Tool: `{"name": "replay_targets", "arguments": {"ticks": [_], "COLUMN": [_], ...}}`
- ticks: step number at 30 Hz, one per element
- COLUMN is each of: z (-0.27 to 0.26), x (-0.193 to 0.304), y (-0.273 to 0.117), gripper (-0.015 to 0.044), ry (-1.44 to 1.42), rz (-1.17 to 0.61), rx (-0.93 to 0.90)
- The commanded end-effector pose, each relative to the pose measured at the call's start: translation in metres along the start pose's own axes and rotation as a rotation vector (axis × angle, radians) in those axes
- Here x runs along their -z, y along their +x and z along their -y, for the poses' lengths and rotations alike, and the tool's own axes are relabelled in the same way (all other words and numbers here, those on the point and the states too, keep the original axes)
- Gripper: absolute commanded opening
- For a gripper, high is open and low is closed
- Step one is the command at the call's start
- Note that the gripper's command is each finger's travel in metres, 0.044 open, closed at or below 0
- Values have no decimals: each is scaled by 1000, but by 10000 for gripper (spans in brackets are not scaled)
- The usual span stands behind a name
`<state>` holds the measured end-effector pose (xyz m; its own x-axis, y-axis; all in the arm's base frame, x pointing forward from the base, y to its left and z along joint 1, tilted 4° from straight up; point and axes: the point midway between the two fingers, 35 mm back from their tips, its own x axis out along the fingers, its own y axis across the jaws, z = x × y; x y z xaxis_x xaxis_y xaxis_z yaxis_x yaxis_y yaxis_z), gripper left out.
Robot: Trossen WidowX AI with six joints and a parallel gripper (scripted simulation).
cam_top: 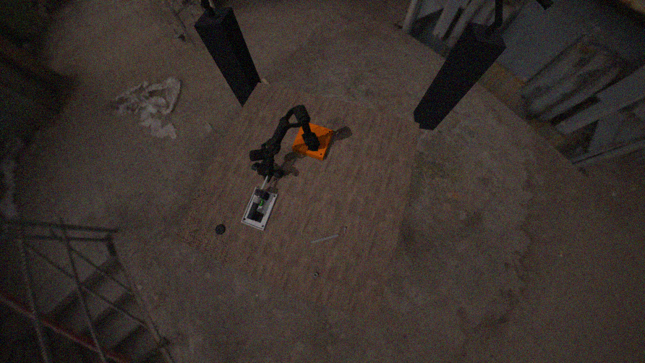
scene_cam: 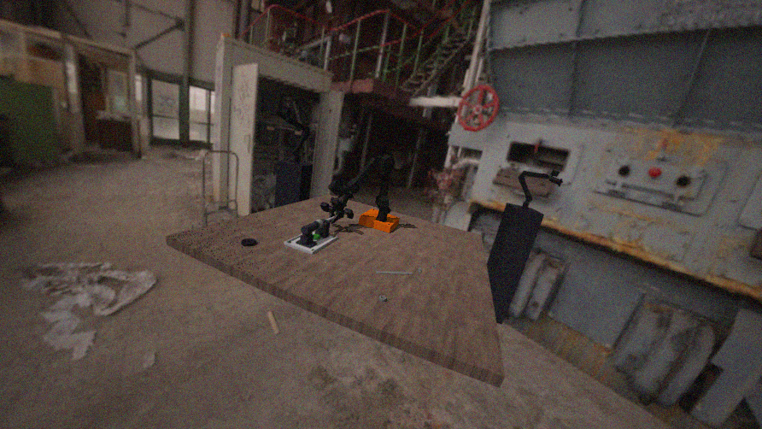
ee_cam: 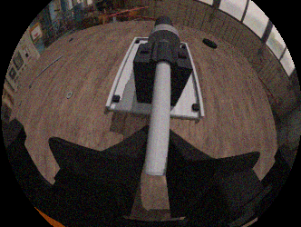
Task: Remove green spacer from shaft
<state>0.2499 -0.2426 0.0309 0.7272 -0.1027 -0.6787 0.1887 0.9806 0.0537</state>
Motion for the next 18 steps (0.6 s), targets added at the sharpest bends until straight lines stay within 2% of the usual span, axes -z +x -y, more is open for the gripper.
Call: {"name": "replay_targets", "arguments": {"ticks": [1, 18], "z": [1, 0], "x": [-4, -8], "y": [1, 5], "gripper": [0, 0], "ry": [-1, -1], "rz": [6, 7], "rx": [1, 1]}}
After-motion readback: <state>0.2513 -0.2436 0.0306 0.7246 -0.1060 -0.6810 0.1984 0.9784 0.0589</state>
